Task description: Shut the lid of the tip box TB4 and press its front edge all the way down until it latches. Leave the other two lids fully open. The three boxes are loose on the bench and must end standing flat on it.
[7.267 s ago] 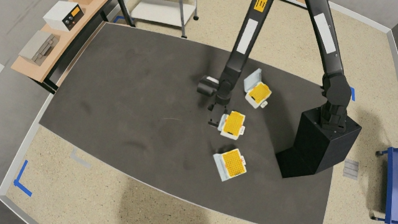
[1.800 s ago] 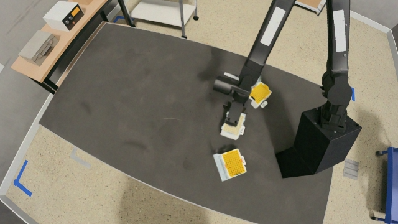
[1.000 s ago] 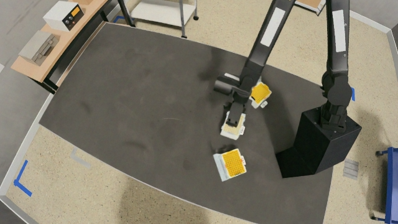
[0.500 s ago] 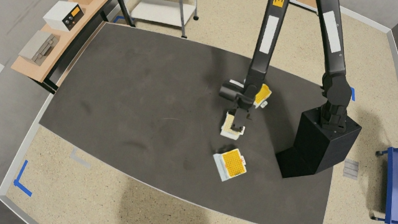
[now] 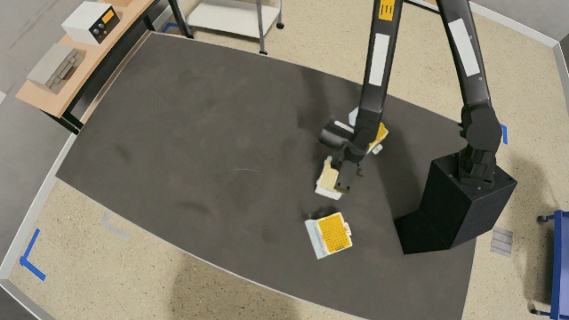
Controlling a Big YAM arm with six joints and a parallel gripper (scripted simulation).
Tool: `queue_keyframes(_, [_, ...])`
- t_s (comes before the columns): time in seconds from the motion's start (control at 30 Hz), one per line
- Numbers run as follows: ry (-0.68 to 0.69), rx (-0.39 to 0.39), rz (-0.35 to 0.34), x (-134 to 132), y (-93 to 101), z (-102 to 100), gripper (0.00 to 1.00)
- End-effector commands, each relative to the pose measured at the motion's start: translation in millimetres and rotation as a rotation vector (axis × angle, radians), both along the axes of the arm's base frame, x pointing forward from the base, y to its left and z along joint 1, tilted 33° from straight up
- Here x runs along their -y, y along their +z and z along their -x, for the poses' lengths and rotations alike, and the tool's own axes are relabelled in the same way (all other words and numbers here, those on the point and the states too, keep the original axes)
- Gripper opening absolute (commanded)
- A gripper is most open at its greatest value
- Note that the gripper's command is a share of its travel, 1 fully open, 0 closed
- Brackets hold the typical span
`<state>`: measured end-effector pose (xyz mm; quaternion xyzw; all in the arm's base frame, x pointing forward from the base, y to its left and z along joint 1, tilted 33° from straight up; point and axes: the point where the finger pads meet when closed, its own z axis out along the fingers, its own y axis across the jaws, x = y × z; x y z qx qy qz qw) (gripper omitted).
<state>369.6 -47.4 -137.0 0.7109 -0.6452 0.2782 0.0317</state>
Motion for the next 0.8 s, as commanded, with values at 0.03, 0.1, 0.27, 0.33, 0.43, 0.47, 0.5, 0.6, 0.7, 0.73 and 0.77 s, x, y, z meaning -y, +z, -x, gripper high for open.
queue_keyframes(0.03, [-0.001, -0.020, 0.003, 11.8, -14.8, 14.4, 0.00])
queue_keyframes(0.1, [-0.001, -0.019, 0.003, 12.9, -17.0, 14.8, 0.00])
queue_keyframes(0.27, [-0.001, -0.018, 0.003, 15.9, -23.0, 16.7, 0.00])
queue_keyframes(0.33, [-0.001, -0.019, 0.004, 16.0, -23.0, 16.8, 0.00])
queue_keyframes(0.43, [-0.001, 0.002, 0.003, 15.9, -16.6, 10.3, 0.00])
queue_keyframes(0.47, [-0.001, 0.002, 0.003, 15.9, -16.7, 10.4, 0.00])
queue_keyframes(0.5, [0.004, -0.001, 0.002, 10.9, -17.6, 9.5, 0.00])
queue_keyframes(0.6, [0.004, -0.001, 0.002, 10.9, -17.6, 9.5, 0.00])
queue_keyframes(0.7, [0.004, -0.001, 0.002, 10.9, -17.6, 9.5, 0.00])
queue_keyframes(0.73, [0.004, -0.001, 0.002, 10.9, -17.6, 9.5, 0.00])
queue_keyframes(0.77, [0.004, -0.001, 0.002, 10.9, -17.6, 9.5, 0.00])
